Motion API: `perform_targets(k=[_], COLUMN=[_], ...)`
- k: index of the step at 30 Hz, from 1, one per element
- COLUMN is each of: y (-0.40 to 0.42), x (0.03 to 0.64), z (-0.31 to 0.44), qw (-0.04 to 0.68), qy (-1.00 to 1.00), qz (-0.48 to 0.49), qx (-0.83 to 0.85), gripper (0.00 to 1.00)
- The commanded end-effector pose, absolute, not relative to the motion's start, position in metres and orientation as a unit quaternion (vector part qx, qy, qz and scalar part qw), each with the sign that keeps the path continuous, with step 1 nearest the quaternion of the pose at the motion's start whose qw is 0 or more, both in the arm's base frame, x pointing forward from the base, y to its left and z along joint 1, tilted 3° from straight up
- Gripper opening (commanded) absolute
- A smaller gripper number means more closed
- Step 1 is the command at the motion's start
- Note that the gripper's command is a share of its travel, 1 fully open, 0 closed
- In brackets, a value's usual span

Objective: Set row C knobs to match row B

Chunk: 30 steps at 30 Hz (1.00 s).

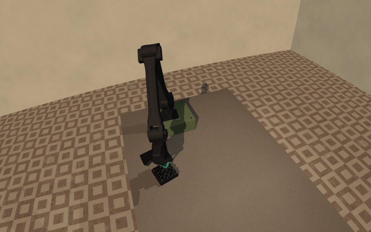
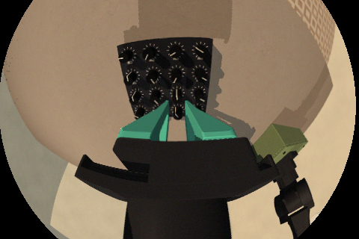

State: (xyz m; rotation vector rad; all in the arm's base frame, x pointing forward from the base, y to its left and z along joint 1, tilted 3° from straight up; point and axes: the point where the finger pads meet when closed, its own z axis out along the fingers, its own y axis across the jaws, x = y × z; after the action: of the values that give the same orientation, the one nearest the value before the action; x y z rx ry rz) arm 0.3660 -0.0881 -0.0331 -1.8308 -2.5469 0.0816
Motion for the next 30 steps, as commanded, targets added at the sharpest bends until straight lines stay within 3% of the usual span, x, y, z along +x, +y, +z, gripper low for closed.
perform_targets(k=[1, 30], y=[-0.087, -0.089], x=[0.379, 0.374], z=[-0.035, -0.045], qw=[-0.011, -0.010], qy=[-0.812, -0.812], qz=[0.022, 0.023], qx=[-0.583, -0.583], gripper=[0.19, 0.19])
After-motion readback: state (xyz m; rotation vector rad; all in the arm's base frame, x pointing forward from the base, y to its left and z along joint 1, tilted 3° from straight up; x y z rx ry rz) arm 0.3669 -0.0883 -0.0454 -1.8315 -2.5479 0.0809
